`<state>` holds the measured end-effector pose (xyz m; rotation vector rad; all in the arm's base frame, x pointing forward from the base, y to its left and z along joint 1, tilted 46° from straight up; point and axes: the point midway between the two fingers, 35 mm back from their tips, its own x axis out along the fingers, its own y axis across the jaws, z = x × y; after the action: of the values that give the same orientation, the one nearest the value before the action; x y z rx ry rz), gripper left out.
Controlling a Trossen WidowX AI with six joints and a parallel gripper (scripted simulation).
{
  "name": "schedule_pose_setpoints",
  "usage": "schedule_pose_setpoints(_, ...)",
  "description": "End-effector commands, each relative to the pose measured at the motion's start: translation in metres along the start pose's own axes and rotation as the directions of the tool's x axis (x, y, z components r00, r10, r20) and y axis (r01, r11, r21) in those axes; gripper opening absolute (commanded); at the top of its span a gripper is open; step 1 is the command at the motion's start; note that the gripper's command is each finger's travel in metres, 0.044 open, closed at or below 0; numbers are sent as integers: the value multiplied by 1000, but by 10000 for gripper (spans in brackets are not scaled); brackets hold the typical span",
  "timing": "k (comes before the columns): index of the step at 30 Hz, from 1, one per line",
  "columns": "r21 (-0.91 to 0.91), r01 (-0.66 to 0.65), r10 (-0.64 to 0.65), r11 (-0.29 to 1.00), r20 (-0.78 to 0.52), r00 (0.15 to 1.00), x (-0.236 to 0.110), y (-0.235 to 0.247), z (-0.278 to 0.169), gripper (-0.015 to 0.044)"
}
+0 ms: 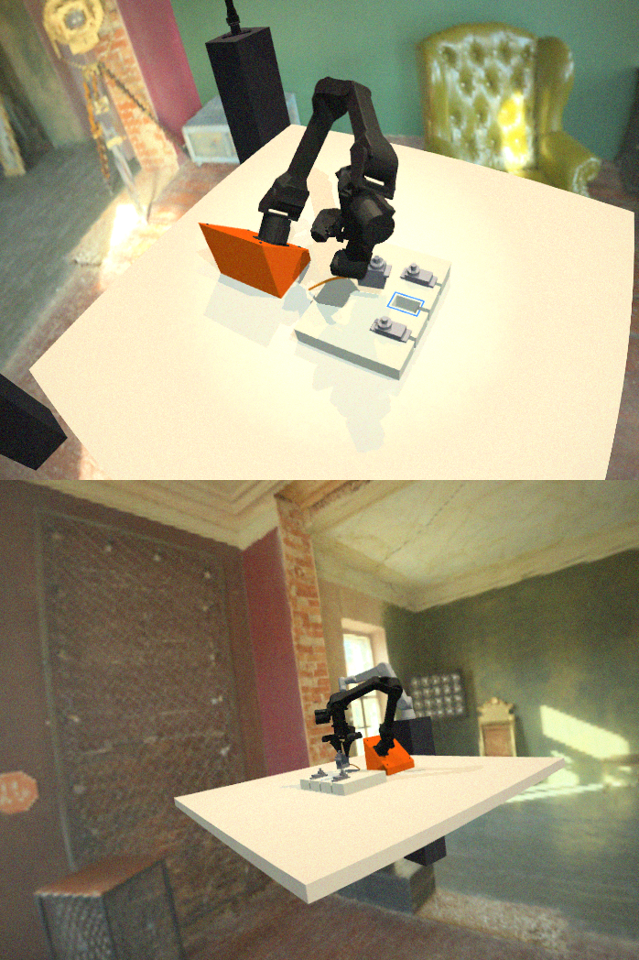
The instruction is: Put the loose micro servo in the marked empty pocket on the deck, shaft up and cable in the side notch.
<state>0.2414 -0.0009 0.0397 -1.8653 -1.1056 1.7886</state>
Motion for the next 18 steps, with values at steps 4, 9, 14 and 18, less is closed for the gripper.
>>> schedule_pose_setpoints(4,-207,-5,6,978,2,1000,0,2,0,0)
schedule_pose_setpoints(9,-373,-5,6,928,2,1000,0,2,0,0)
schedule_pose_setpoints(14,-529,-4,6,849,2,1000,0,2,0,0)
schedule_pose_setpoints(18,-642,-4,6,767,2,1000,0,2,0,0)
